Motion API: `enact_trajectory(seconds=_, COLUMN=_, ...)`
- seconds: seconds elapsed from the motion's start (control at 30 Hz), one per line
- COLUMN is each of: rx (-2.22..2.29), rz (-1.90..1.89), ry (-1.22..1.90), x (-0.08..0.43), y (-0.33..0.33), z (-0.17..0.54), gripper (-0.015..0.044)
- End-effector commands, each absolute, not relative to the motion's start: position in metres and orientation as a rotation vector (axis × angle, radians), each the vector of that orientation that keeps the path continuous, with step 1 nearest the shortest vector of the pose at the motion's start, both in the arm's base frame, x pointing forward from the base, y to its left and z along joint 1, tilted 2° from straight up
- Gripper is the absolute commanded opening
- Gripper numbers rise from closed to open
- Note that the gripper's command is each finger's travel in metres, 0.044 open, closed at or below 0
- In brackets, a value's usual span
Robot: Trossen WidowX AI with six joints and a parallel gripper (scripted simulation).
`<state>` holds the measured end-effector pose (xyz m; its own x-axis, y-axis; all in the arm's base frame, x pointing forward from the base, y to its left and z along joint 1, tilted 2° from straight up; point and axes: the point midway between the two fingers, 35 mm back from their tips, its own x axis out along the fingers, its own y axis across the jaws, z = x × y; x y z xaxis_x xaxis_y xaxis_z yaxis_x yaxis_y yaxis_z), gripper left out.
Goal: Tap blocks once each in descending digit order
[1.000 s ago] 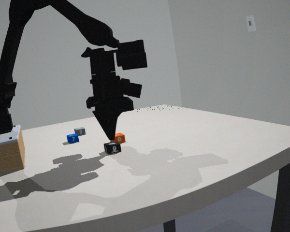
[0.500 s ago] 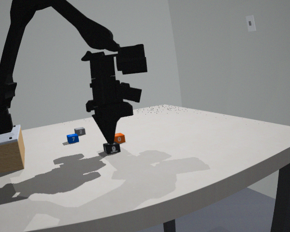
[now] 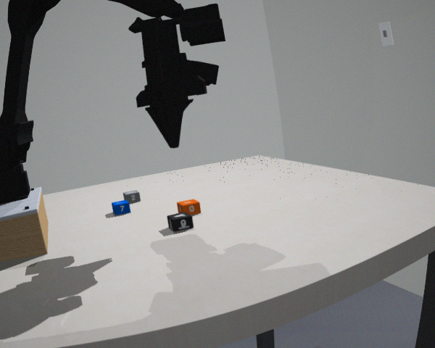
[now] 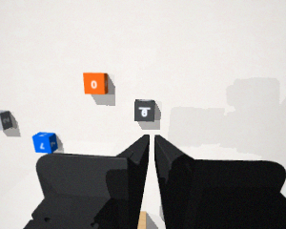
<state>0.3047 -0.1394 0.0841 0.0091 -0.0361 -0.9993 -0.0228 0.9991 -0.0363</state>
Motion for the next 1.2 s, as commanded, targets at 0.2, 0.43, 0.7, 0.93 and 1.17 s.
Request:
enact_trajectory(seconds=0.2, rx=-0.029, rz=0.003, ry=1.581, x=0.285, y=-0.033, z=0.086, gripper=0.0020)
enact_trajectory(seconds=0.43, rx=-0.025, rz=0.008, ry=1.585, x=0.239, y=0.046, z=0.081, gripper=0.0020)
enact_trajectory(seconds=0.7, rx=-0.037, rz=0.003, ry=1.589, x=0.238, y=0.046, z=0.022, gripper=0.0020)
enact_trajectory(seconds=0.93, rx=-0.025, rz=0.008, ry=1.586, x=0.236, y=0.046, z=0.000, gripper=0.0020)
enact_trajectory(seconds=1.17, rx=-0.025, rz=0.008, ry=1.586, x=0.236, y=0.046, z=-0.009, gripper=0.0020)
